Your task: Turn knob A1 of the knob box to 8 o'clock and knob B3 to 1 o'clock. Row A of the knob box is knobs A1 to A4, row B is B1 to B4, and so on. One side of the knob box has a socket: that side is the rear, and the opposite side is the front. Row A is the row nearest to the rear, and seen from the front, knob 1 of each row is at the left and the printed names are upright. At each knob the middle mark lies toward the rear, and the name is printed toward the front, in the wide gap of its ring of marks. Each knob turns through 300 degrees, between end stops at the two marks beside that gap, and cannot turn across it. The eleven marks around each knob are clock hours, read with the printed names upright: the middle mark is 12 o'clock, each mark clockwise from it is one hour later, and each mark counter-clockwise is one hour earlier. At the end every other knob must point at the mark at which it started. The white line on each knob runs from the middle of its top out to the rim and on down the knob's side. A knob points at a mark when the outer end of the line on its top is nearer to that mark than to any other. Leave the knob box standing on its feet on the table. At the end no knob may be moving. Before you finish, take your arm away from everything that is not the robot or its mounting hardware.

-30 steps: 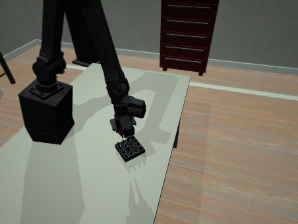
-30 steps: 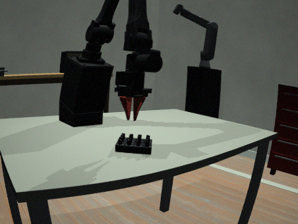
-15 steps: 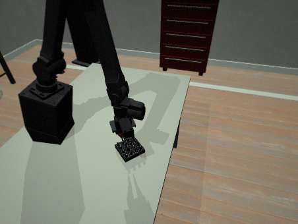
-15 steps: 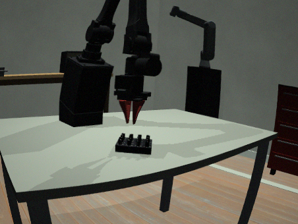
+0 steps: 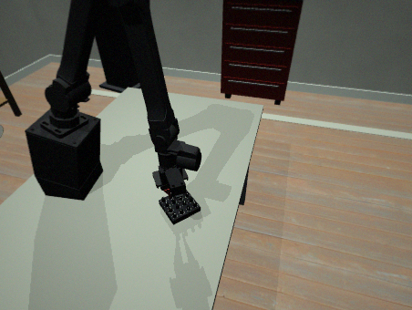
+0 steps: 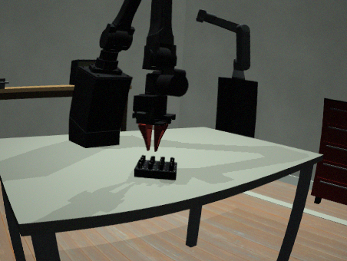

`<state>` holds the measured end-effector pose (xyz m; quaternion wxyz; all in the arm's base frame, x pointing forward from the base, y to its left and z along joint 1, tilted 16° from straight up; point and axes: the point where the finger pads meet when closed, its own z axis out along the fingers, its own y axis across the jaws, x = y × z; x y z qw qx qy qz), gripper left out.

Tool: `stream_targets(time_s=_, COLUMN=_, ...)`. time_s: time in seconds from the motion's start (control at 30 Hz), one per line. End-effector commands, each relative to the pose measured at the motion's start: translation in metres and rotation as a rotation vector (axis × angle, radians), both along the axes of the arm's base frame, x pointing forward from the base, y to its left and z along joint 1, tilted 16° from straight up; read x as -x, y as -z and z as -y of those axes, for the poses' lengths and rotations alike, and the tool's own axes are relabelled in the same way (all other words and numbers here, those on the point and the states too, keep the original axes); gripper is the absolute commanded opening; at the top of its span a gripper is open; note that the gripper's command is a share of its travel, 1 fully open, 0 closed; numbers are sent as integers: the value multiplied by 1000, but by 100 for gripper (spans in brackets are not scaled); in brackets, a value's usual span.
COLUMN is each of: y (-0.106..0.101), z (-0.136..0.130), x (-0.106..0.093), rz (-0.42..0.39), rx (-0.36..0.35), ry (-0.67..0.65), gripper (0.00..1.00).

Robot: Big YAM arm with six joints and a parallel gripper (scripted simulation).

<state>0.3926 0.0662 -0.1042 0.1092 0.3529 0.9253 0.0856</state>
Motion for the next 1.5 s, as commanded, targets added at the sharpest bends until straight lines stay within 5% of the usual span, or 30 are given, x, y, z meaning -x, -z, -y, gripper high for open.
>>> stream_targets(time_s=0.0, y=0, z=-5, x=-12, rz=23, rx=-2, ry=-1, gripper=19)
stream_targets(time_s=1.47, y=12, z=-6, x=-12, rz=18, rx=-1, ry=-1, gripper=19)
